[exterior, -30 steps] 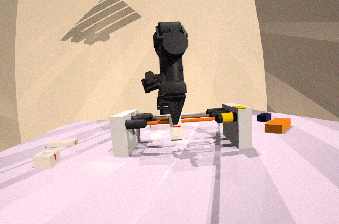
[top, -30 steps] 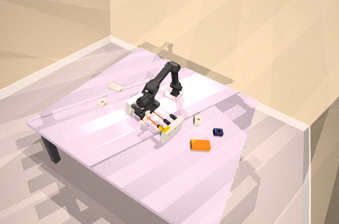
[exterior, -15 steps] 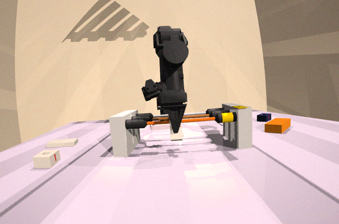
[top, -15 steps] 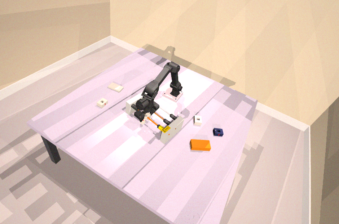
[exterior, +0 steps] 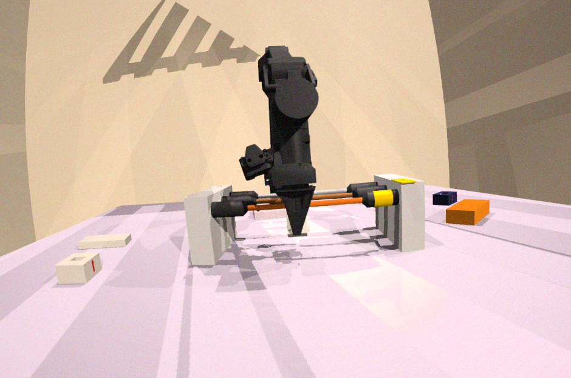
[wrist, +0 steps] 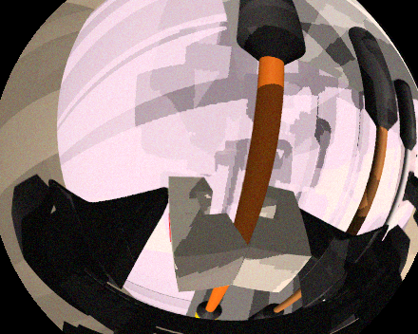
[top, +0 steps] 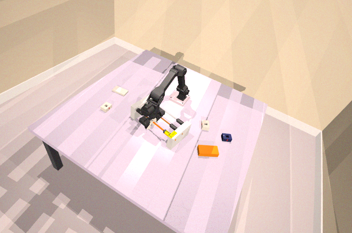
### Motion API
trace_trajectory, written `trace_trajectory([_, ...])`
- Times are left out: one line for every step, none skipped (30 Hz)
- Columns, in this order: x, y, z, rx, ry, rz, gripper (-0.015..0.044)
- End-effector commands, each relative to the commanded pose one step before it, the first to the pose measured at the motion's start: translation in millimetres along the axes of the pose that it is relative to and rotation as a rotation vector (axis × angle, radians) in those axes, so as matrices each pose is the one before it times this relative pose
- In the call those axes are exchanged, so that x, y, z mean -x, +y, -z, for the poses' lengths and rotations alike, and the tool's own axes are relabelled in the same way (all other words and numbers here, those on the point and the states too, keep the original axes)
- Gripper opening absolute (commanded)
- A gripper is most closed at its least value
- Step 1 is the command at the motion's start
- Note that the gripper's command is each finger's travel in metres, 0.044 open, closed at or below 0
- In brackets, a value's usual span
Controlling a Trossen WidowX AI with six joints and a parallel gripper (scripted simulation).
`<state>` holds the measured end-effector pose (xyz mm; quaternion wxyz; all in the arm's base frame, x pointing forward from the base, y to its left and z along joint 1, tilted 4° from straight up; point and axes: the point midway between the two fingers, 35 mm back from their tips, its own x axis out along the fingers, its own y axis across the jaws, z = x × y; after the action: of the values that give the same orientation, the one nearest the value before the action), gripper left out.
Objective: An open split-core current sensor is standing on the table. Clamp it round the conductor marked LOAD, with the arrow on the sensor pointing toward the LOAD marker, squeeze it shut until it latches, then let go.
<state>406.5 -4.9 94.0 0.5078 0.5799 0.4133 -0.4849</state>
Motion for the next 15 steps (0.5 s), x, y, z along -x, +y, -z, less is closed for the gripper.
trace_trajectory([0.52, -0.29, -0.07, 0.0000, -0.00041, 0.00295, 0.0400])
trace_trajectory([0.00, 0.00, 0.00, 0.0000, 0.00000, 0.00000, 0.0393])
trace_trajectory([0.00, 0.00, 0.00, 0.0000, 0.00000, 0.00000, 0.0387])
trace_trajectory([0.00, 0.00, 0.00, 0.0000, 0.00000, 0.00000, 0.0380])
trace_trajectory([0.00, 0.00, 0.00, 0.0000, 0.00000, 0.00000, 0.0373])
trace_trajectory([0.00, 0.00, 0.00, 0.0000, 0.00000, 0.00000, 0.0367])
trace_trajectory([0.00, 0.00, 0.00, 0.0000, 0.00000, 0.00000, 0.0360])
trace_trajectory([0.00, 0.00, 0.00, 0.0000, 0.00000, 0.00000, 0.0353])
trace_trajectory([0.00, 0.00, 0.00, 0.0000, 0.00000, 0.00000, 0.0347])
trace_trajectory([0.00, 0.00, 0.00, 0.0000, 0.00000, 0.00000, 0.0340])
trace_trajectory([0.00, 0.00, 0.00, 0.0000, 0.00000, 0.00000, 0.0333])
trace_trajectory([0.00, 0.00, 0.00, 0.0000, 0.00000, 0.00000, 0.0327])
trace_trajectory([0.00, 0.00, 0.00, 0.0000, 0.00000, 0.00000, 0.0320])
trace_trajectory([0.00, 0.00, 0.00, 0.0000, 0.00000, 0.00000, 0.0313])
trace_trajectory([0.00, 0.00, 0.00, 0.0000, 0.00000, 0.00000, 0.0307])
